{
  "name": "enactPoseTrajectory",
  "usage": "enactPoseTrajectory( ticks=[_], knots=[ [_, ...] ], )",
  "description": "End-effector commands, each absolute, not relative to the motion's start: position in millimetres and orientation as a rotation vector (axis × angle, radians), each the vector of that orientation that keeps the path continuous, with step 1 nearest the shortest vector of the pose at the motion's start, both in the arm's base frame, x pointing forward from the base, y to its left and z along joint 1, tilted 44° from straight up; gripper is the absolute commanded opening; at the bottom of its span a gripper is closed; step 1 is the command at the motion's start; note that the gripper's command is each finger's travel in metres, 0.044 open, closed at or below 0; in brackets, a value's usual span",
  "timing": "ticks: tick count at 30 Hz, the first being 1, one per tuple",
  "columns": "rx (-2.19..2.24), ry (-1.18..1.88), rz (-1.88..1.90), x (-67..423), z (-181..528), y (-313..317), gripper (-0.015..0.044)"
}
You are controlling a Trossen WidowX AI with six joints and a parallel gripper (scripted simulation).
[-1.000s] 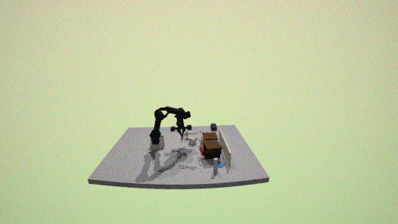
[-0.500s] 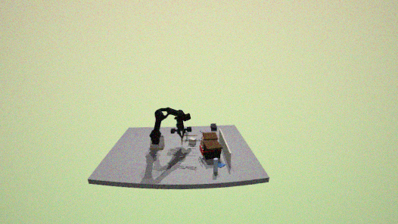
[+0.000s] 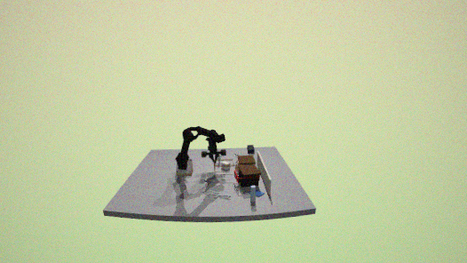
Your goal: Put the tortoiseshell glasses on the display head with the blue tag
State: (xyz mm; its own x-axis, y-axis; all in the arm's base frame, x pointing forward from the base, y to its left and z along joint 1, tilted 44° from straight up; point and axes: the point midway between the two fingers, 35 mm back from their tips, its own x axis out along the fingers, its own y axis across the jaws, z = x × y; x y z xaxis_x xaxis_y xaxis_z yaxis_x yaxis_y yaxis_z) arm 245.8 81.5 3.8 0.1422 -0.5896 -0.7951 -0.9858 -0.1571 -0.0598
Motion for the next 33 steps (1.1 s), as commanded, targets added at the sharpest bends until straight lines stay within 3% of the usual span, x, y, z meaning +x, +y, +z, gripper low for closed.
enactPoseTrajectory(
  ticks=[1, 33],
  knots=[
    [-1.828, 1.502, 0.847, 252, 4, 83, 0.0],
    [-1.829, 1.5, 0.844, 295, 5, 88, 0.0]
  ],
)
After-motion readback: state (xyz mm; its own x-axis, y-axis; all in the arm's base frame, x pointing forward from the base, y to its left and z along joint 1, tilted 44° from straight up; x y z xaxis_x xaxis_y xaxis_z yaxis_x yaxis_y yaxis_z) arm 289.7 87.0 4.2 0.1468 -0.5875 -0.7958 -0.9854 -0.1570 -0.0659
